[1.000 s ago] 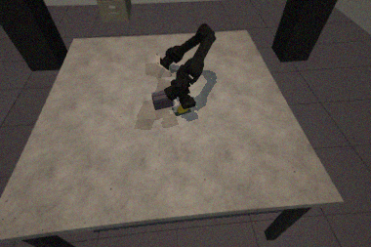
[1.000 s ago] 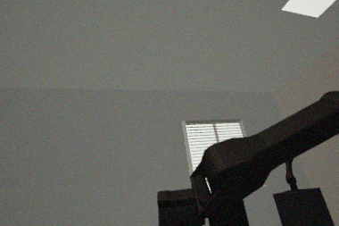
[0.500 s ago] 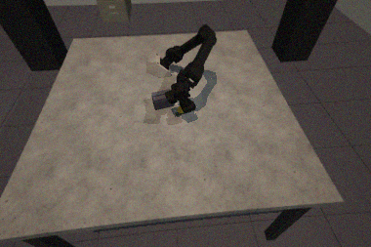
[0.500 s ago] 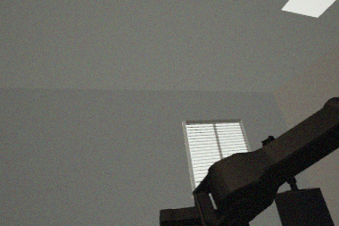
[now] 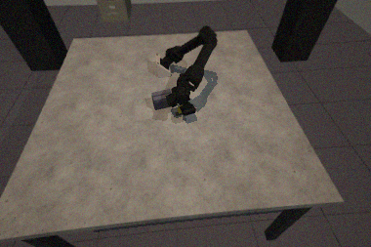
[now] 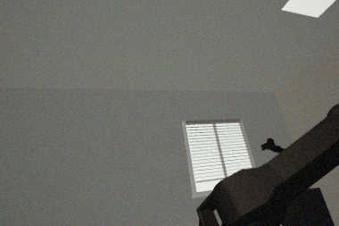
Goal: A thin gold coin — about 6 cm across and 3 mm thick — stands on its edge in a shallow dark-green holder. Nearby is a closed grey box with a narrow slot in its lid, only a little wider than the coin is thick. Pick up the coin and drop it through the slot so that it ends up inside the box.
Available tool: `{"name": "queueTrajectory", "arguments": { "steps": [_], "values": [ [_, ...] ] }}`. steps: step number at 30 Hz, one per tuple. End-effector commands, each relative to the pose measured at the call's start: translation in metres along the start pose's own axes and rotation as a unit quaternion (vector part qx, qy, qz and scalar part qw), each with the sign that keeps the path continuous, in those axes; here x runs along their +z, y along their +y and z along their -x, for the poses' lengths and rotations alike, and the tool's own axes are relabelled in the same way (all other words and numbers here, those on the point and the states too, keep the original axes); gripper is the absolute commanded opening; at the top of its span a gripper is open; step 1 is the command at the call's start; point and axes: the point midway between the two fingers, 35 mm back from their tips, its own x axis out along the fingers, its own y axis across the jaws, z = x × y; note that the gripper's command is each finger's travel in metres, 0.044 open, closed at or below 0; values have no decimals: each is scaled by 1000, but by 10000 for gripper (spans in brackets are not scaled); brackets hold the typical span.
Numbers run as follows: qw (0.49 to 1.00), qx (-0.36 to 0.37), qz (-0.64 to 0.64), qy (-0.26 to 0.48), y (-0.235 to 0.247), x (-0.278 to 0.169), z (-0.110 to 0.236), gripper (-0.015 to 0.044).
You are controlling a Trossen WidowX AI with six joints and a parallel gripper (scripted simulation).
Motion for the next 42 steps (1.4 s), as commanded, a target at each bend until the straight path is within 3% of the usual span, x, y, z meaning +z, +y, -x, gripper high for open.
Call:
{"name": "queueTrajectory", "arguments": {
  "steps": [1,7,19,42],
  "values": [
    [1000,-2,-5,3,-2,0,-6,161],
    [1000,-2,-5,3,-2,0,-6,3],
    [1000,-2,-5,3,-2,0,-5,0],
    [1000,-3,-5,0,1,2,53,0]
  ]
}}
